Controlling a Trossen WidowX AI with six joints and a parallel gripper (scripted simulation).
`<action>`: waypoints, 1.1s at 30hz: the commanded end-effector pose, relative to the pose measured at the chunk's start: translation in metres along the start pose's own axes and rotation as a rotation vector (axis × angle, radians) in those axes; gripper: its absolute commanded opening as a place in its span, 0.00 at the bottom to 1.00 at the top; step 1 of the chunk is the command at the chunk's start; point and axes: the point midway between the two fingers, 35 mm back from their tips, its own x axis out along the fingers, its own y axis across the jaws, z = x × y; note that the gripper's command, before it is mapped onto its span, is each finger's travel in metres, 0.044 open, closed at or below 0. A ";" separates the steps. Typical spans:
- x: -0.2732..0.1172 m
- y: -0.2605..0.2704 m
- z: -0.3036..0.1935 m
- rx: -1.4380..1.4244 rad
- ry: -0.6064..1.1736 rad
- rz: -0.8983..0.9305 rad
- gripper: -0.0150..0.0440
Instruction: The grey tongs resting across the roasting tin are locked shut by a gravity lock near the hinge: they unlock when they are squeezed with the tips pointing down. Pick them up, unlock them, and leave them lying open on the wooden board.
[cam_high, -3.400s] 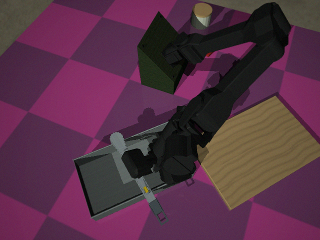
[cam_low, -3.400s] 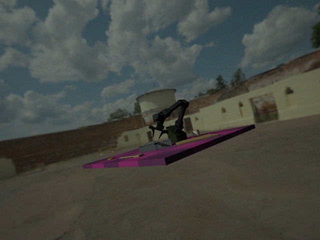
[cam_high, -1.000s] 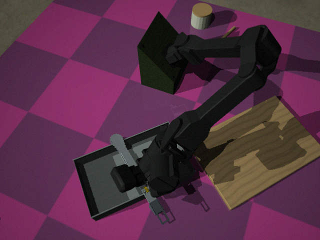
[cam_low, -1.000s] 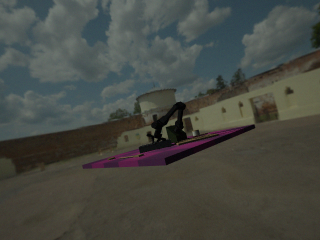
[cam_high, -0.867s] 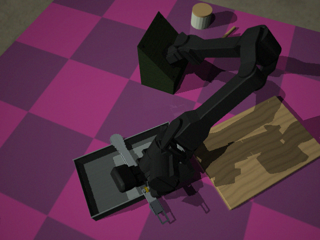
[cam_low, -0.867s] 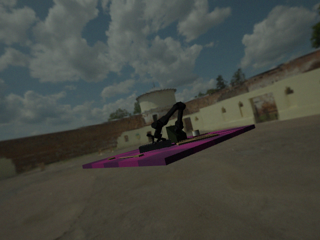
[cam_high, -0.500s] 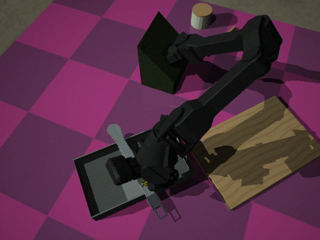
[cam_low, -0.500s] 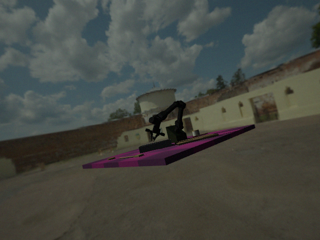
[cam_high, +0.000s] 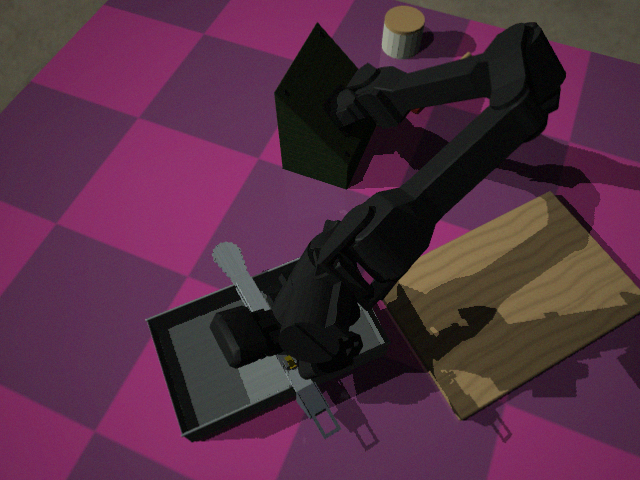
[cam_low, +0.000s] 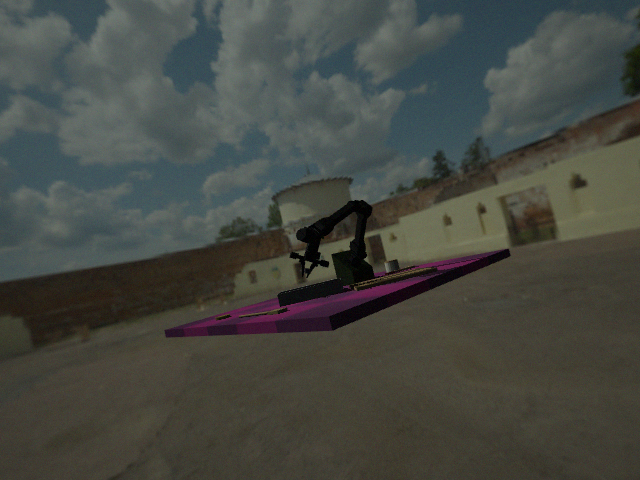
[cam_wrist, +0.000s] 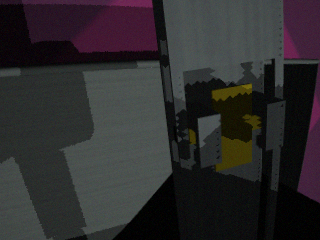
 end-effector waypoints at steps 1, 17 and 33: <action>-0.001 -0.004 0.001 -0.007 0.004 0.031 0.00; 0.003 -0.003 0.002 -0.023 0.025 0.258 0.00; 0.000 -0.002 0.007 -0.006 -0.007 0.470 0.00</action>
